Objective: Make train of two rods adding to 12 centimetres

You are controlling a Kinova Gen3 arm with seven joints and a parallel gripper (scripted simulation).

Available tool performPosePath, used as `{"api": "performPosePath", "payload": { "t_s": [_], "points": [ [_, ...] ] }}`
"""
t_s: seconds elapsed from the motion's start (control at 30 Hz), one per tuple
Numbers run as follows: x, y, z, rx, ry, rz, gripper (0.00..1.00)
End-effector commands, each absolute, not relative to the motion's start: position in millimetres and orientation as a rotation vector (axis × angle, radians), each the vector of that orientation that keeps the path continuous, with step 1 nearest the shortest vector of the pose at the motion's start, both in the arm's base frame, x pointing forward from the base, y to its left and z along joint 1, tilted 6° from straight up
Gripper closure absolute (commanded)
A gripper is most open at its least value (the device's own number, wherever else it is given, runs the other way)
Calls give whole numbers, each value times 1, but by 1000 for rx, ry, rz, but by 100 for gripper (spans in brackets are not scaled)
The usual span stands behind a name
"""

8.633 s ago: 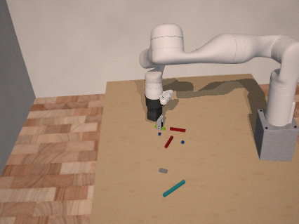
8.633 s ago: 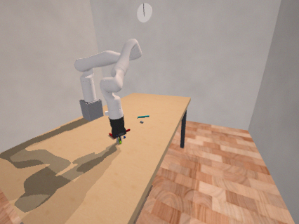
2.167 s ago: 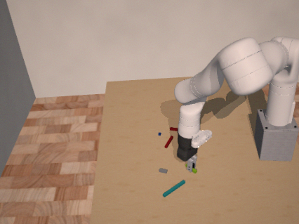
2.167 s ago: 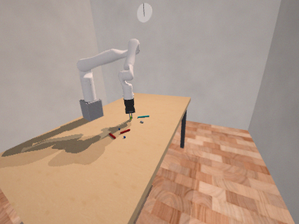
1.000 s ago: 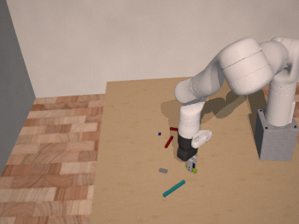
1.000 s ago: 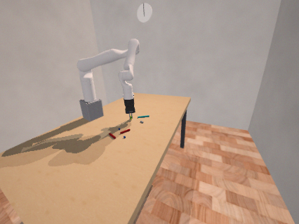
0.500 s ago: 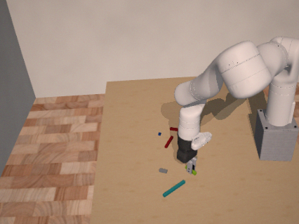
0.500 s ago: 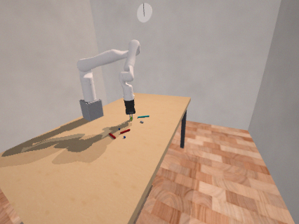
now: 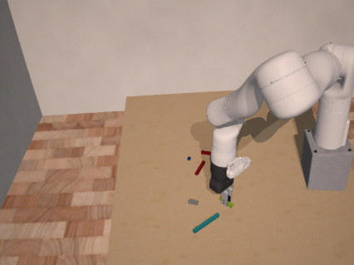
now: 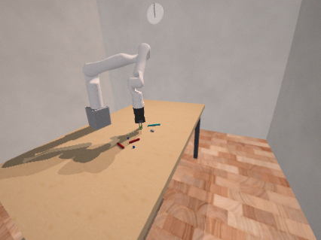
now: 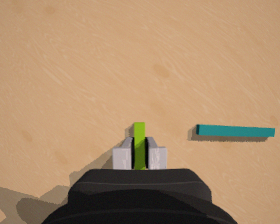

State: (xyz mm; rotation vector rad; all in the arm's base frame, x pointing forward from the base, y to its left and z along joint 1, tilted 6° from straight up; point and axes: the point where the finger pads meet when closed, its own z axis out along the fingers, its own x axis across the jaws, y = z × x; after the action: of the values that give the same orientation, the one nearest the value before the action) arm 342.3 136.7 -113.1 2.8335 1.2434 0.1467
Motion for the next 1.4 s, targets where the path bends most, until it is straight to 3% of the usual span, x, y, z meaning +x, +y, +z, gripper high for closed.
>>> {"api": "performPosePath", "payload": {
  "t_s": [0.0,0.9,0.93,1.0,1.03,1.1,1.23,1.37],
  "points": [
    [343,137,-113,2834,1243,149,76],
    [343,137,-113,2834,1243,149,76],
    [343,137,-113,2834,1243,149,70],
    [343,137,-113,2834,1243,149,70],
    [343,137,-113,2834,1243,149,64],
    [343,137,-113,2834,1243,149,64],
    [343,137,-113,2834,1243,149,52],
    [343,137,-113,2834,1243,149,52]
  ]
}}
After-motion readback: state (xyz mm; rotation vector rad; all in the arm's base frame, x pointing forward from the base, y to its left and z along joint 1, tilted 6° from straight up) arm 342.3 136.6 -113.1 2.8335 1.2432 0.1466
